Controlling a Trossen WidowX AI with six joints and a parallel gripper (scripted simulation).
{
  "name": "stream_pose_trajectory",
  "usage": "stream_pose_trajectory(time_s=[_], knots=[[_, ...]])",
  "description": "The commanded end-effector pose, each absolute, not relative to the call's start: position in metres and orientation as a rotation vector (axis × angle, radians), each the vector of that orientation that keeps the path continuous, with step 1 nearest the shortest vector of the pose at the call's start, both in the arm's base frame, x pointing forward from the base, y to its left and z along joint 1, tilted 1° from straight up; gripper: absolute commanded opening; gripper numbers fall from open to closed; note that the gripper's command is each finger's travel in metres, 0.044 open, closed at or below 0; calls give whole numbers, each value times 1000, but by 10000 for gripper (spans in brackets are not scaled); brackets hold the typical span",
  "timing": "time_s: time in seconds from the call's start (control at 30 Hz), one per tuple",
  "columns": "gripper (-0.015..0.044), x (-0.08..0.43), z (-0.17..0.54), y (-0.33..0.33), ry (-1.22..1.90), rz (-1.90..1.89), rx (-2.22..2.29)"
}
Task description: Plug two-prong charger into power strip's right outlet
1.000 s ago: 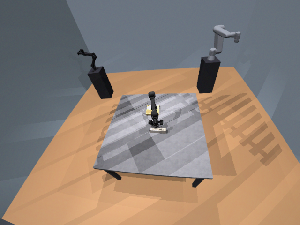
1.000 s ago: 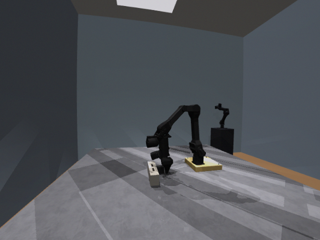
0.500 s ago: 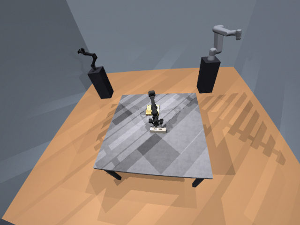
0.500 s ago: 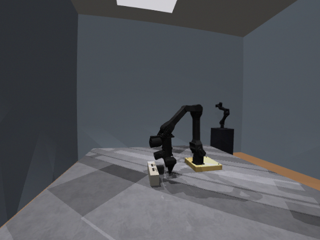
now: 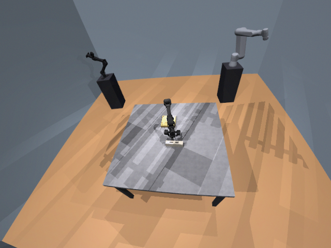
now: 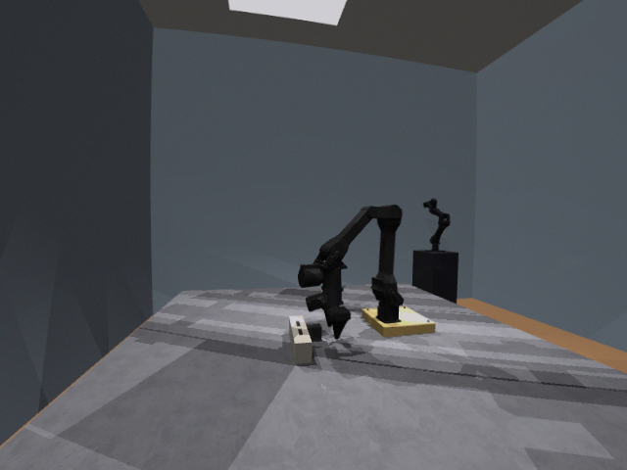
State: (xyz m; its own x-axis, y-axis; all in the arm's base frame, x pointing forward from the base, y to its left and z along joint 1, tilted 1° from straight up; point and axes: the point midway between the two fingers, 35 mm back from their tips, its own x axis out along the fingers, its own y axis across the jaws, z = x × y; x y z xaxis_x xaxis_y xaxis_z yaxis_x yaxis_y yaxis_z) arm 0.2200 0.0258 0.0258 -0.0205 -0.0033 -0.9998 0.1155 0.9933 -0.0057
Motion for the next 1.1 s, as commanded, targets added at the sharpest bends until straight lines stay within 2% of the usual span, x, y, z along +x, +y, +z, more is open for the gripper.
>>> stream_pose_trajectory(time_s=[0.0, 0.27, 1.07], knots=[[440, 227, 45, 25, 1433, -101, 67], [440, 236, 98, 23, 1033, -112, 59], [440, 236, 99, 23, 1024, -112, 60]])
